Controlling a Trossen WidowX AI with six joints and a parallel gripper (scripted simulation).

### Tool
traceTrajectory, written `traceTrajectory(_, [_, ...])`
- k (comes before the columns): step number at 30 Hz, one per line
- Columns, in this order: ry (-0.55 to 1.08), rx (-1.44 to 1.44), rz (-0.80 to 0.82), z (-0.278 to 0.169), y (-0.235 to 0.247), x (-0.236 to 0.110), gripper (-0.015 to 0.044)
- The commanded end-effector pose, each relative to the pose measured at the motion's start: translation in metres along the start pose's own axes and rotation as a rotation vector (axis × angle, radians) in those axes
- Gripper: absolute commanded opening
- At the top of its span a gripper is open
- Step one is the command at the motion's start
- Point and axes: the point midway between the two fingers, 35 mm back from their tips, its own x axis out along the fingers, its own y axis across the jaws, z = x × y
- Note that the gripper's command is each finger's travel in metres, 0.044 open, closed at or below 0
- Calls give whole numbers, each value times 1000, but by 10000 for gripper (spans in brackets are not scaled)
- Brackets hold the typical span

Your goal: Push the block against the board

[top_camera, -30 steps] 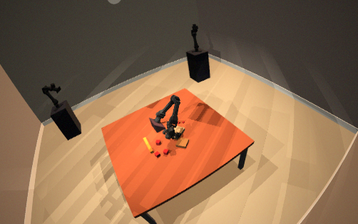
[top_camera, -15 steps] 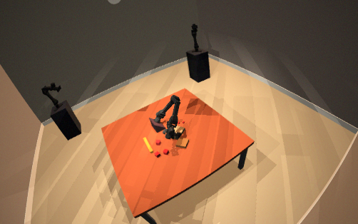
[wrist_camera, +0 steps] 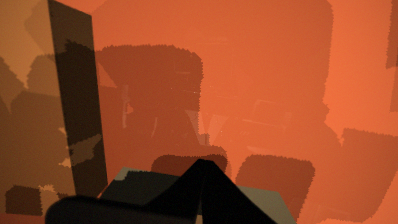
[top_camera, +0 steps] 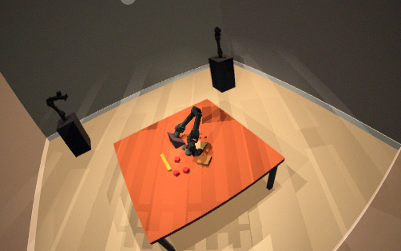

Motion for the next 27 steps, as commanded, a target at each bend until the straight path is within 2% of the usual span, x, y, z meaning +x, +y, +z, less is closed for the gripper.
traceTrajectory(1, [9, 5, -1, -2, -1, 2, 0])
traceTrajectory(27, [8, 4, -1, 12, 0, 1, 0])
